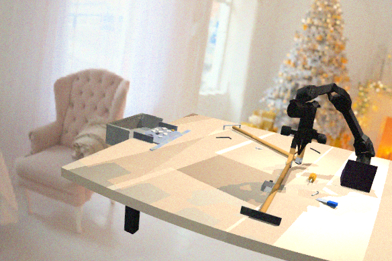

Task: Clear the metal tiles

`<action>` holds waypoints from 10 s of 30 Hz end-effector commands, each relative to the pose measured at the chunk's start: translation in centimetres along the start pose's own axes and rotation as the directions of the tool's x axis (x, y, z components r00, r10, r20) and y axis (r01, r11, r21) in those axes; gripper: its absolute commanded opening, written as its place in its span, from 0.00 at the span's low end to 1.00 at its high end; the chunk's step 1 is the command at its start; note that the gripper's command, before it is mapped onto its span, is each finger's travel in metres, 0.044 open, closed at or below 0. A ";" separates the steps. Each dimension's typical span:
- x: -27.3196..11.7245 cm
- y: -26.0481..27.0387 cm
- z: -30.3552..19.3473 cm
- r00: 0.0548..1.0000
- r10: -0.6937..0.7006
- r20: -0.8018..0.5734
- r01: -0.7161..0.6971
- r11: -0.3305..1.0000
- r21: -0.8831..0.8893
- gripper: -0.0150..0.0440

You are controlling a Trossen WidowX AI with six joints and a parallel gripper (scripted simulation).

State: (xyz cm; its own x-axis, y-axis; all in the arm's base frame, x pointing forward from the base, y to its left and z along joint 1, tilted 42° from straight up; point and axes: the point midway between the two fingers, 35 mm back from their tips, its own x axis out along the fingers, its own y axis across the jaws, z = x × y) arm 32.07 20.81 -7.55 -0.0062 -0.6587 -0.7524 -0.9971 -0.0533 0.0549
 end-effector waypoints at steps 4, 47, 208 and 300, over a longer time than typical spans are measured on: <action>-1.5 1.3 -0.2 1.000 0.002 0.002 -0.003 0.998 0.059 0.25; 9.3 0.5 0.2 1.000 0.001 0.002 -0.002 0.994 0.111 0.25; 7.9 -10.9 -1.5 0.998 -0.048 0.030 0.042 0.983 0.177 0.25; 9.0 -7.4 0.0 0.979 -0.184 0.087 0.002 0.438 0.899 0.25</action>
State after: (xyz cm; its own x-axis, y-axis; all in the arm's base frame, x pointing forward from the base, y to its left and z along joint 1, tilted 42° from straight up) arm 39.54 15.92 -14.08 0.1729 -0.5629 -0.8082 -0.5048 0.6539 -0.5635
